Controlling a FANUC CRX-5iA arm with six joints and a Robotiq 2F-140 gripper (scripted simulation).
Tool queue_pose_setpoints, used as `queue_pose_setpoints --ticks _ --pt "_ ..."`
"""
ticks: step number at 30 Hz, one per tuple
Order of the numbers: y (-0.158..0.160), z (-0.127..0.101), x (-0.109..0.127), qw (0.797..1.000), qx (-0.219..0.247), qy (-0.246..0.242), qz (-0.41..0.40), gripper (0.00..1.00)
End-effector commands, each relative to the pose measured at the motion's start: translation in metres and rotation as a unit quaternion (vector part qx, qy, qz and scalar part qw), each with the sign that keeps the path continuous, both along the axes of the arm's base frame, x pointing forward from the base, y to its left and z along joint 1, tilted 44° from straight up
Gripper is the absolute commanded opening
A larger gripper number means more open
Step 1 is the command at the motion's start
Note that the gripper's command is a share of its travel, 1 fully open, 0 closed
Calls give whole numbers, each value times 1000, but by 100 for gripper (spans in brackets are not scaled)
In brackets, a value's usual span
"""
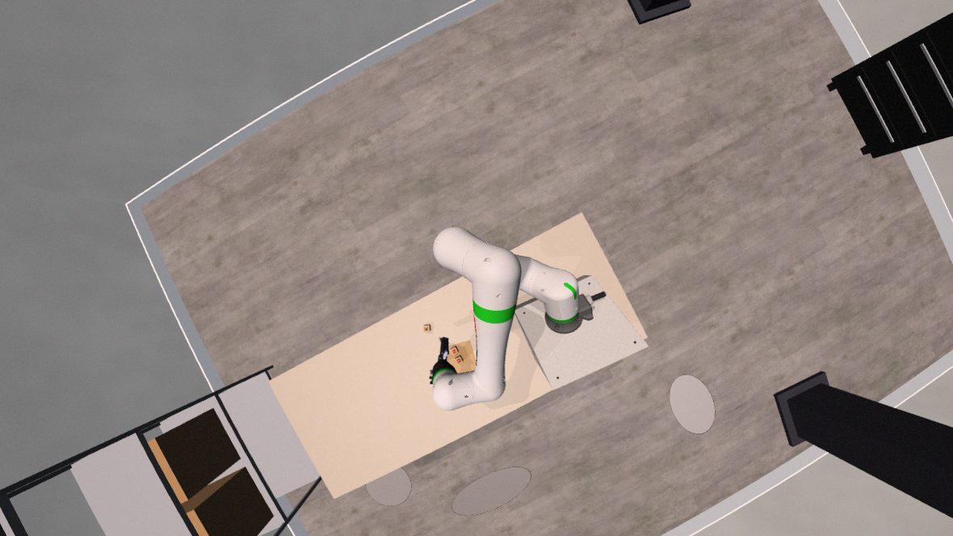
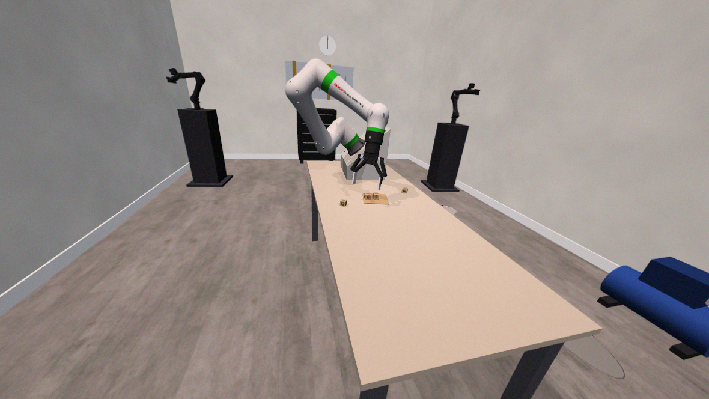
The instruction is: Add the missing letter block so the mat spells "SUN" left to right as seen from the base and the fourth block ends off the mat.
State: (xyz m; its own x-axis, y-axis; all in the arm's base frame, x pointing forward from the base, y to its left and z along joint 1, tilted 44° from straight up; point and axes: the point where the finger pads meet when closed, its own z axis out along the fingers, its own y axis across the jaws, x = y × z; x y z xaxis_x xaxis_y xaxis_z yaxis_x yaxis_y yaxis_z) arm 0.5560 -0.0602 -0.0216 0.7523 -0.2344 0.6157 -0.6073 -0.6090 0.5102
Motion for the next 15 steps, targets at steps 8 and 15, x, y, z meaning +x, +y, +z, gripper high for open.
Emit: queue_pose_setpoints --ticks 8,15 --pt "99 -65 -41 998 30 42 -22 100" --pt "157 -105 -83 996 45 70 -32 100"
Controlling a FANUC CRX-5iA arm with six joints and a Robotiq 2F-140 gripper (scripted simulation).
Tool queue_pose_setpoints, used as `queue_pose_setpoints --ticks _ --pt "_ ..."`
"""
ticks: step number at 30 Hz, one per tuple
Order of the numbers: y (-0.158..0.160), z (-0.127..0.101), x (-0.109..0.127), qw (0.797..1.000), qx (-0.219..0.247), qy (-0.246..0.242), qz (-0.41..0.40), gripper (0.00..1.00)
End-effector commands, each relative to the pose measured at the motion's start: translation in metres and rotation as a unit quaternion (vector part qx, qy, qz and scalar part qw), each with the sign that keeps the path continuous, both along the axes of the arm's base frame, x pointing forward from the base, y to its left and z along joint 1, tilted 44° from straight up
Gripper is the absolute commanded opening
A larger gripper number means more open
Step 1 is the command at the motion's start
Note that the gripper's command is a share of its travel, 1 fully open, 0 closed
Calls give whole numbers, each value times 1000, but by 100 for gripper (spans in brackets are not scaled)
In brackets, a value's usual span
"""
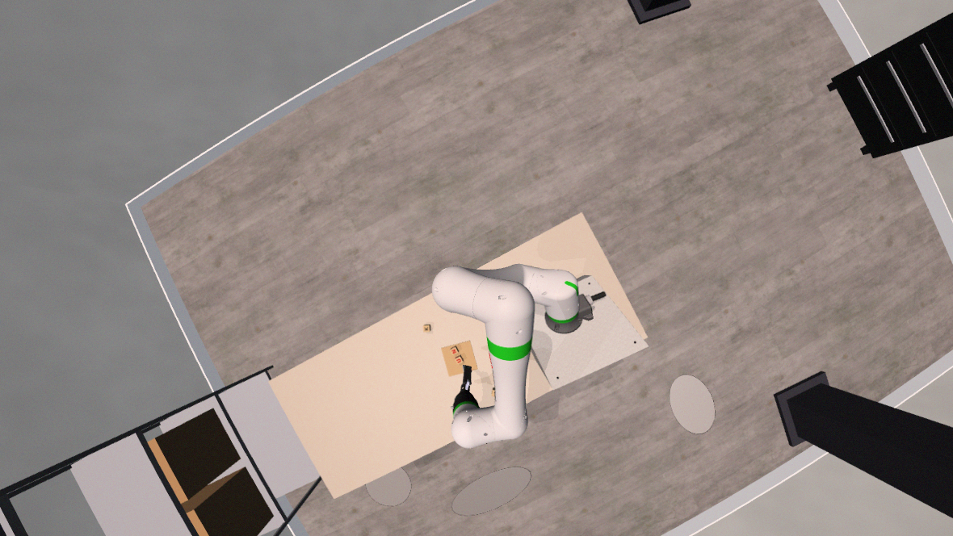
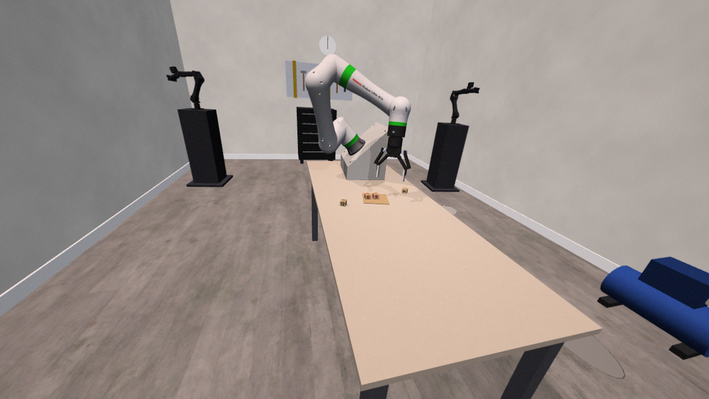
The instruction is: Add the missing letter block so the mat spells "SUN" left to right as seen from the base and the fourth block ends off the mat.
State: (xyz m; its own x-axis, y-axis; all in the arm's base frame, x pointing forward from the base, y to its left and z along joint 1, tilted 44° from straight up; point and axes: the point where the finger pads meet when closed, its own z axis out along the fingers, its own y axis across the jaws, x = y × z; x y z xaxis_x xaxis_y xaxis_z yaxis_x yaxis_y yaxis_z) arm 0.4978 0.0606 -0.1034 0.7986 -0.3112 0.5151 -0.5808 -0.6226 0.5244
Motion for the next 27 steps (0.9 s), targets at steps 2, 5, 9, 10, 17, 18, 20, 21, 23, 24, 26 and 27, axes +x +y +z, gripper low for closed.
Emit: queue_pose_setpoints --ticks 2,5,9,10,17,18,20,21,23,24,26,27 --pt "50 -34 -38 1000 10 26 -12 100" --pt "71 -49 -58 999 14 38 -16 100" --pt "97 -69 -88 998 19 53 -20 100" --pt "97 -69 -88 998 19 53 -20 100" --pt "112 -82 -107 998 22 63 -23 100" --pt "112 -82 -107 998 22 63 -23 100" --pt "112 -82 -107 998 22 63 -23 100" --pt "112 -82 -107 998 22 63 -23 100" --pt "112 -82 -107 998 22 63 -23 100" --pt "112 -82 -107 998 22 63 -23 100" --pt "112 -82 -107 998 22 63 -23 100" --pt "112 -82 -107 998 22 63 -23 100"
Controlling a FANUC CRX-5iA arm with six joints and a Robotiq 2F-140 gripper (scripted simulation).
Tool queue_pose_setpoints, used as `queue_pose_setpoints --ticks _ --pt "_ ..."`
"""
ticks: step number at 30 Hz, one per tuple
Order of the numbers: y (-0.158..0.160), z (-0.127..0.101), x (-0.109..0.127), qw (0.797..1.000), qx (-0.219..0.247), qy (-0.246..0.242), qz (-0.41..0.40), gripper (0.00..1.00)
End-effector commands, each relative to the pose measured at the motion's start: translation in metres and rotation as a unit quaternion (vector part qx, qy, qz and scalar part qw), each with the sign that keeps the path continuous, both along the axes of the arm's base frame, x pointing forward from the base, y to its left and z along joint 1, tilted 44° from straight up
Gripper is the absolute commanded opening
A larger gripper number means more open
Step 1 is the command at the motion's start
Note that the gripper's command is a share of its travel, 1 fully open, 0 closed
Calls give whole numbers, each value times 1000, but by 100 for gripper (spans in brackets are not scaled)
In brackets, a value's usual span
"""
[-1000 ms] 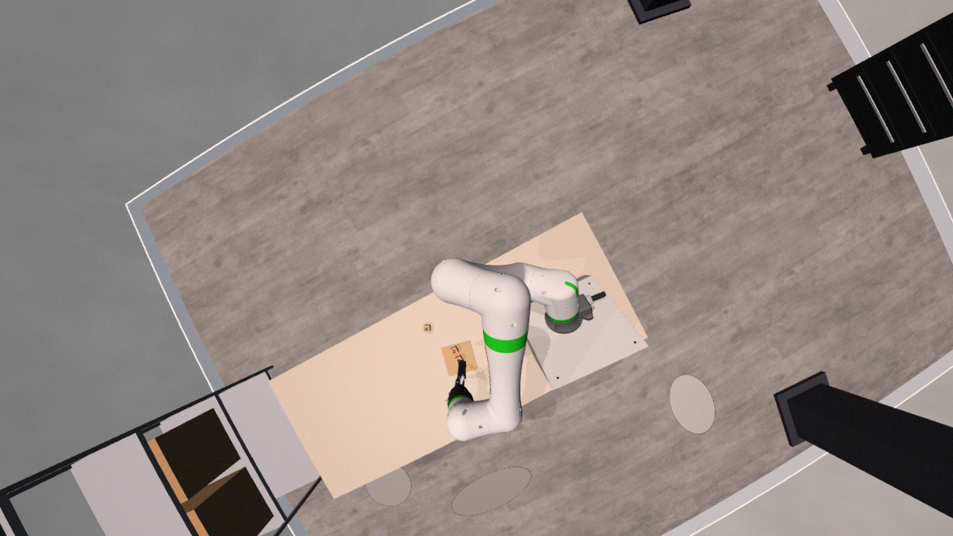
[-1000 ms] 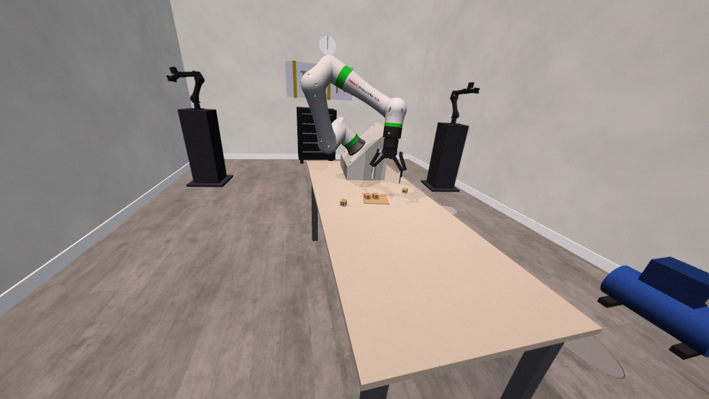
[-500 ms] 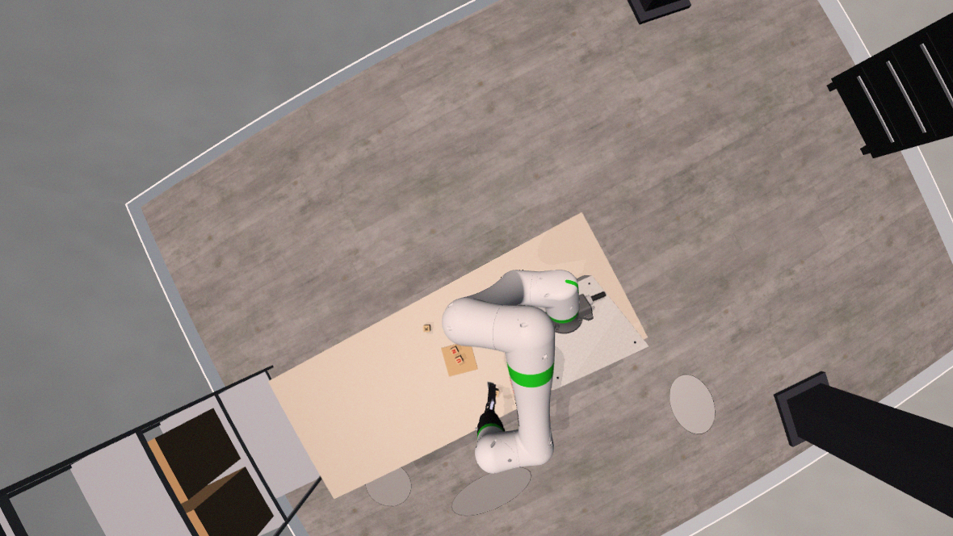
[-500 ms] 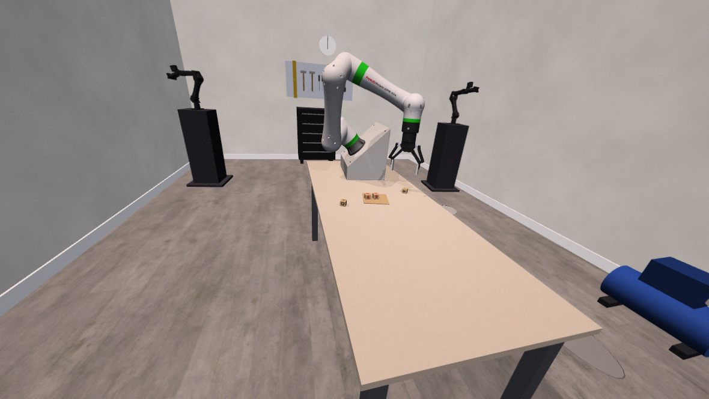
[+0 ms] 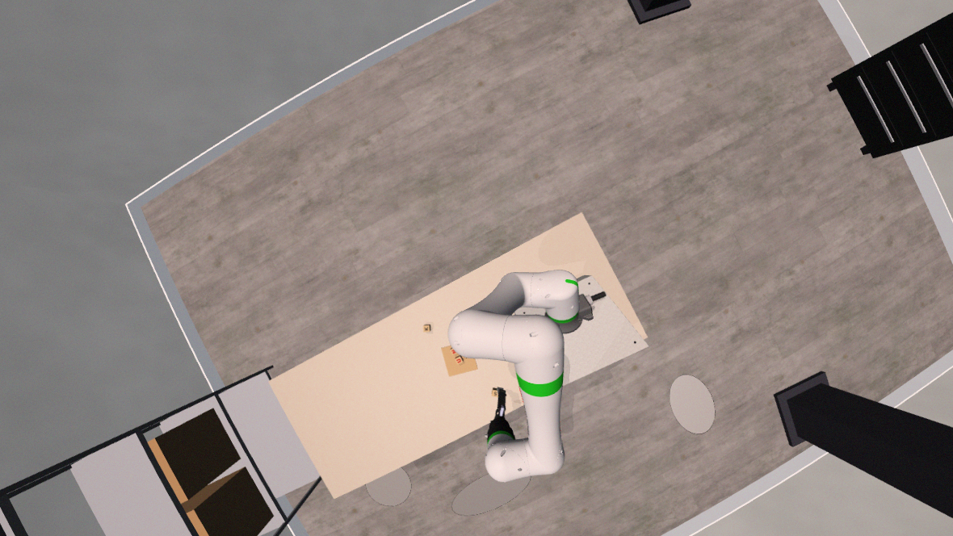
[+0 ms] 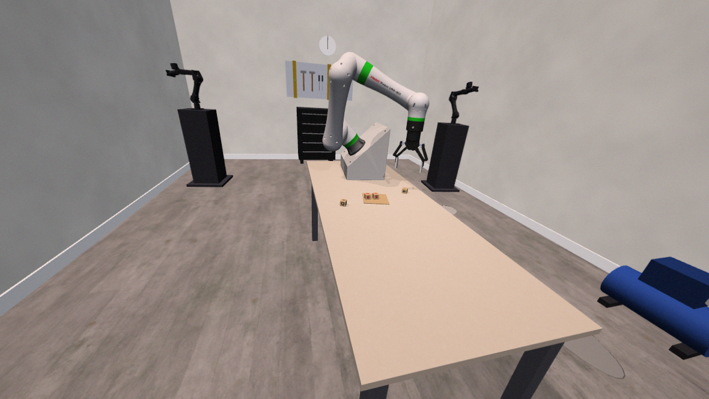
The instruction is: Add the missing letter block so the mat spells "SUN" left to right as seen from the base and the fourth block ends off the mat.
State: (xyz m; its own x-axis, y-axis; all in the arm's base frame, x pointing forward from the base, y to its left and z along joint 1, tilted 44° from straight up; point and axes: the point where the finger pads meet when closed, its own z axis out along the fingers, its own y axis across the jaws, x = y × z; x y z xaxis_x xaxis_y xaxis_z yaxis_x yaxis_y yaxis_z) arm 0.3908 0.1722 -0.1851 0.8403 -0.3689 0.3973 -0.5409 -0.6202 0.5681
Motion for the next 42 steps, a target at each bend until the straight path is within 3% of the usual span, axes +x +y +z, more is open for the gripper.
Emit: queue_pose_setpoints --ticks 1,11,12,42 --pt "0 0 0 1000 0 0 0 100" --pt "-22 -23 0 1000 1 1 0 100" --pt "-22 -23 0 1000 1 1 0 40" --pt "-22 -23 0 1000 1 1 0 40"
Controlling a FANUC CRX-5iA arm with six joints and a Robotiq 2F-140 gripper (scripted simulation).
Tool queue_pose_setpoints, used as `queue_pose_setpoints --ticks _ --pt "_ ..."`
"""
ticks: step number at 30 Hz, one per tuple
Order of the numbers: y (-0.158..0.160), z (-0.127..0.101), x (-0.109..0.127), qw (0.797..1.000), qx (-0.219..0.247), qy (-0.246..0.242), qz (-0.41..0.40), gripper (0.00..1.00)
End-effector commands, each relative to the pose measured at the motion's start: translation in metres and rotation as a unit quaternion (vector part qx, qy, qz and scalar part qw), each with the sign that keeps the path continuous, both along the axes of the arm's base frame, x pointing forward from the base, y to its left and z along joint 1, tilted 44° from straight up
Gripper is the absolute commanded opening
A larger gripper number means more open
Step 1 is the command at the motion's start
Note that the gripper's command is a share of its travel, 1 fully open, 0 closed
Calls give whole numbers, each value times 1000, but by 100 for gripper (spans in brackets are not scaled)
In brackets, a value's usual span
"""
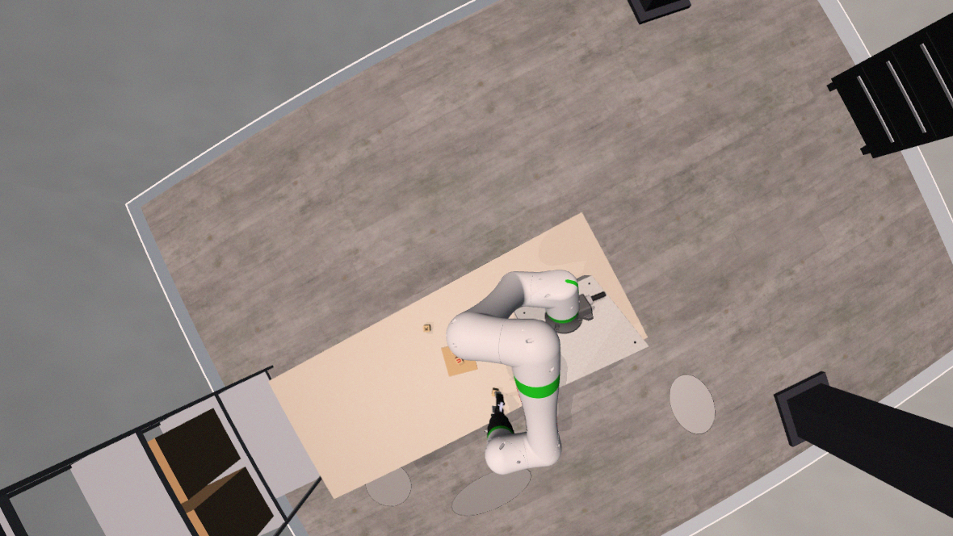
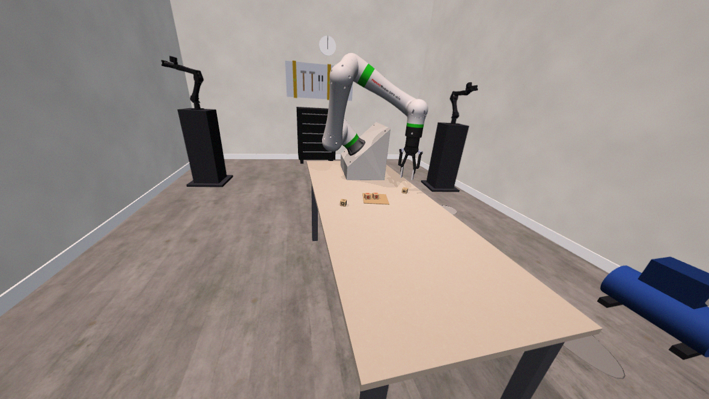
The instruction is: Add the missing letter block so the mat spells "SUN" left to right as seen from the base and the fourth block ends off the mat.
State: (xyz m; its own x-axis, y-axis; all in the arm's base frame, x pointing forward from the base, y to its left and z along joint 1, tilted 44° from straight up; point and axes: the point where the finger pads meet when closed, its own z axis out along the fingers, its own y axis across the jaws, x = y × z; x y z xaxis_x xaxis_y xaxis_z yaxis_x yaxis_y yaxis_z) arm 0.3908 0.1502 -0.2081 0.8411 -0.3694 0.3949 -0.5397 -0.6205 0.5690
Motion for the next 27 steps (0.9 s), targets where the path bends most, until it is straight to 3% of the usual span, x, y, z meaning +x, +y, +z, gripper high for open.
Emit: queue_pose_setpoints --ticks 1,27 --pt "0 0 0 1000 0 0 0 40" --pt "-7 -8 1 1000 0 -1 0 40"
